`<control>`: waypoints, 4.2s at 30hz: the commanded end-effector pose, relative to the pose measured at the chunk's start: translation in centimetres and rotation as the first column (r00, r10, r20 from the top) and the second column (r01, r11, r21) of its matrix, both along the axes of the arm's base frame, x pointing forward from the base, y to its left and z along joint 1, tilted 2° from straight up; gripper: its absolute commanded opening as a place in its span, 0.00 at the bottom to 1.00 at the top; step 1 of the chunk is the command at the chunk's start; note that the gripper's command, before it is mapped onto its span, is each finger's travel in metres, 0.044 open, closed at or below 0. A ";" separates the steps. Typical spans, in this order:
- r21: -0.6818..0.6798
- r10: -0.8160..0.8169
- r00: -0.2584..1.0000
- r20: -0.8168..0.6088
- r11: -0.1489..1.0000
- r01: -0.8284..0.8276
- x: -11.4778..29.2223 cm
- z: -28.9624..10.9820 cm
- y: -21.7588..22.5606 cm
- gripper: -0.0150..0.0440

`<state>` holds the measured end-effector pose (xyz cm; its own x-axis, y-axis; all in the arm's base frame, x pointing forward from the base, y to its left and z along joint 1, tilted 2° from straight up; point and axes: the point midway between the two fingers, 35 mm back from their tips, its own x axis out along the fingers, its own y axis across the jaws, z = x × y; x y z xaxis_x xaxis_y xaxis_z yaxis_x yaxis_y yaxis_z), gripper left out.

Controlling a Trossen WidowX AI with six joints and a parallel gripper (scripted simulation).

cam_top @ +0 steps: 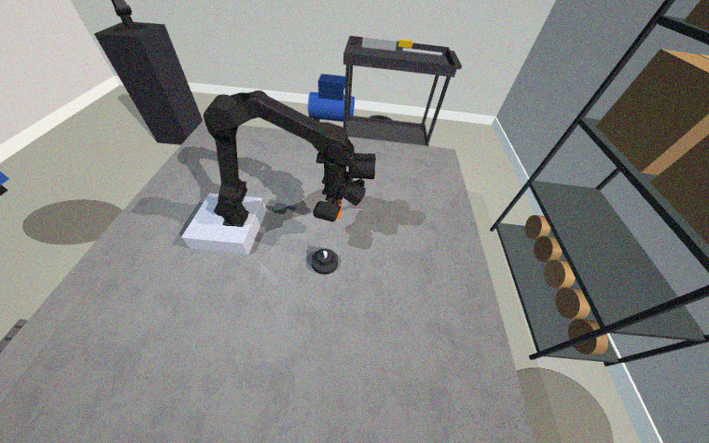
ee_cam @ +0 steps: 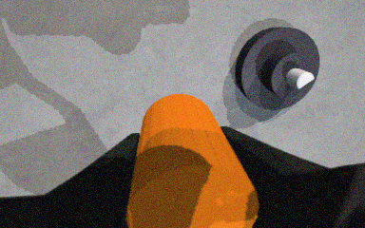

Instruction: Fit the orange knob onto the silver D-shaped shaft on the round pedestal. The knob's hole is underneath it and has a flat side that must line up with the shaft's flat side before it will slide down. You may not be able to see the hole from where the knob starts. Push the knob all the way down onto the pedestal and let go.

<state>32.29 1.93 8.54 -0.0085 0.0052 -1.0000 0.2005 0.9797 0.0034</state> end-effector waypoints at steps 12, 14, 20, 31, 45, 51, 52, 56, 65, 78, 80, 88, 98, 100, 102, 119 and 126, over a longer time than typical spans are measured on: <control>-0.007 0.001 1.000 0.004 1.000 -0.001 -0.1 -1.2 -4.9 0.25; -0.007 0.001 1.000 0.004 1.000 -0.001 -0.2 -1.4 -5.5 0.25; -0.009 0.001 1.000 0.003 1.000 -0.001 -0.6 -1.9 -7.4 0.25; -0.014 0.002 1.000 0.001 1.000 -0.002 -1.5 -2.8 -10.7 0.25; -0.014 -0.002 1.000 0.000 1.000 0.002 -1.7 -5.3 -11.2 0.25; -0.014 -0.006 1.000 0.000 1.000 0.006 -1.8 -5.1 -11.2 0.25; -0.014 -0.006 1.000 0.000 1.000 0.006 -1.7 -5.1 -11.2 0.25; -0.014 -0.006 1.000 0.000 1.000 0.006 -1.5 -5.1 -11.3 0.25; -0.014 -0.006 1.000 0.000 1.000 0.006 -1.5 -5.4 -11.3 0.25; -0.014 -0.006 1.000 0.000 1.000 0.006 -1.8 -5.0 -11.2 0.25; -0.014 0.020 1.000 0.000 1.000 -0.020 -1.8 -4.9 -11.2 0.25; -0.012 0.202 0.979 -0.002 0.979 -0.202 -2.0 -5.1 -11.2 0.25; -0.012 0.202 0.979 -0.002 0.979 -0.202 -1.8 -5.2 -11.3 0.25; -0.012 0.202 0.979 -0.002 0.979 -0.202 -1.7 -5.2 -11.3 0.25; -0.012 0.202 0.979 -0.001 0.979 -0.202 -1.6 -5.1 -11.3 0.25; -0.012 0.202 0.979 -0.002 0.979 -0.202 -1.9 -5.5 -11.2 0.25; -0.012 0.202 0.979 -0.002 0.979 -0.202 -1.9 -5.3 -11.2 0.25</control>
